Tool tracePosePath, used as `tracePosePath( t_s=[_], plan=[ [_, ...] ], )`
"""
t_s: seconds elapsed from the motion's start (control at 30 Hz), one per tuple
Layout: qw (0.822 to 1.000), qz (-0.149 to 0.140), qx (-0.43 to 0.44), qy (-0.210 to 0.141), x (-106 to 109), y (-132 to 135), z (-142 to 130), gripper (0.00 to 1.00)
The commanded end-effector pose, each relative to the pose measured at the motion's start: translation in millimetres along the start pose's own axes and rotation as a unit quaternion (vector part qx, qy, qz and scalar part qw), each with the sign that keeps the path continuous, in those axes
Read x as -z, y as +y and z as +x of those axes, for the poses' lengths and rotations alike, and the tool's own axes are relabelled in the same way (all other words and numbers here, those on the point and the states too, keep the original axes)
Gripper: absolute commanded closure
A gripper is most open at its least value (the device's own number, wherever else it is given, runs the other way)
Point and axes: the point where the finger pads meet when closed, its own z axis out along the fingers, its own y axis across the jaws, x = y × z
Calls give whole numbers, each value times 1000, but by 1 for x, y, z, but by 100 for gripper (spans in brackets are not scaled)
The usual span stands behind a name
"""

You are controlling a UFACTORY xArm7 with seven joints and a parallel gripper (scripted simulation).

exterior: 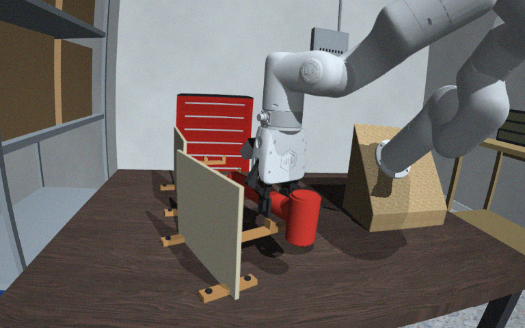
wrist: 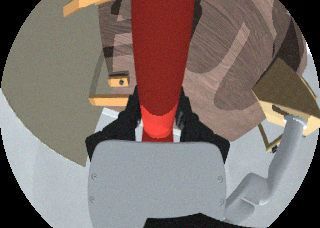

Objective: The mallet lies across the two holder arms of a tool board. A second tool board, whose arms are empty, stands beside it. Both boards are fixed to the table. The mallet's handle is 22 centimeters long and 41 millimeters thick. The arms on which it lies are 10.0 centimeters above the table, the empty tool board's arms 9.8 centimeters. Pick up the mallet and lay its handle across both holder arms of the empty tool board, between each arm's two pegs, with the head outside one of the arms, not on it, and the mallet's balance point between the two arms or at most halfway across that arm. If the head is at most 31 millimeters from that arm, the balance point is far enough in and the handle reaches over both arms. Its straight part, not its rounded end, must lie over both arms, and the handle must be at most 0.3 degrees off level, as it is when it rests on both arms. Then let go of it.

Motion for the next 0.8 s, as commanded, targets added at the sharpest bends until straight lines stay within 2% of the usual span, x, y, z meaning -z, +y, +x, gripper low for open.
tracePosePath(
  t_s=[0.0,0.67,0.7,0.77],
  plan=[
    [1000,1,0,1,-4,0,1,100],
    [1000,1,0,1,-9,0,0,100],
    [1000,1,0,1,-9,0,0,0],
    [1000,1,0,1,-9,0,0,0]
  ],
)
